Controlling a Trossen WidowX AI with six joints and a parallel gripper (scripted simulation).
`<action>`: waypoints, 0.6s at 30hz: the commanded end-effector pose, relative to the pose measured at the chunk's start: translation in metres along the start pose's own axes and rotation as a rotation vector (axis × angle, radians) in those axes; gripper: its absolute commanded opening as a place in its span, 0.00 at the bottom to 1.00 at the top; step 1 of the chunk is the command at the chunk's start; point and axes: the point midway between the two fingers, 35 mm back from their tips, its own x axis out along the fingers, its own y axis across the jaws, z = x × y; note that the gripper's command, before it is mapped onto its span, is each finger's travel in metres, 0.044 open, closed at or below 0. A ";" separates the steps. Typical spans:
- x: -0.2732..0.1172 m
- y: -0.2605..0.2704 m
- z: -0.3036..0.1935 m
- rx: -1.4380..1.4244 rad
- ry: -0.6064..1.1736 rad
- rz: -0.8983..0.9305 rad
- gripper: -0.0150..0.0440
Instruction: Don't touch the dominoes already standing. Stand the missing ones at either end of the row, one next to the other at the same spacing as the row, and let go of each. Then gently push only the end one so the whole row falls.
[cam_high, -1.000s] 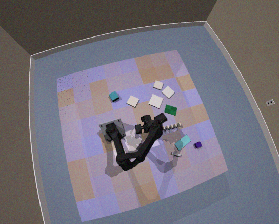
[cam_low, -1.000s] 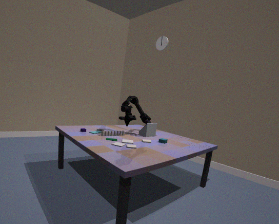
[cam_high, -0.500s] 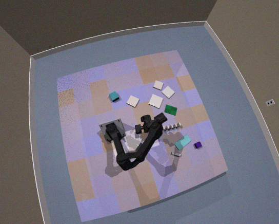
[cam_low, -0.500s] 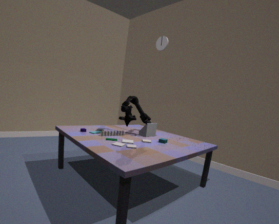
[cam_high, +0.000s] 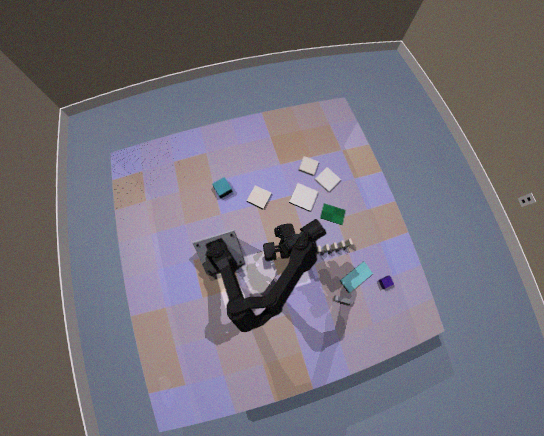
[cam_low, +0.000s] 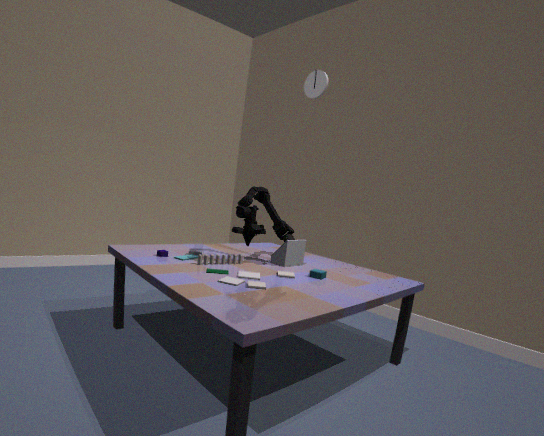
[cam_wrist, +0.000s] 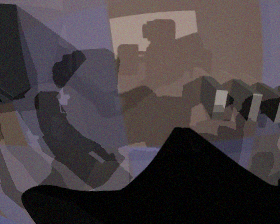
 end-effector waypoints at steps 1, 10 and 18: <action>0.000 0.000 0.000 -0.003 0.002 -0.002 0.25; 0.070 0.002 -0.001 -0.003 0.003 -0.003 0.25; 0.080 0.002 -0.003 -0.003 0.006 -0.003 0.25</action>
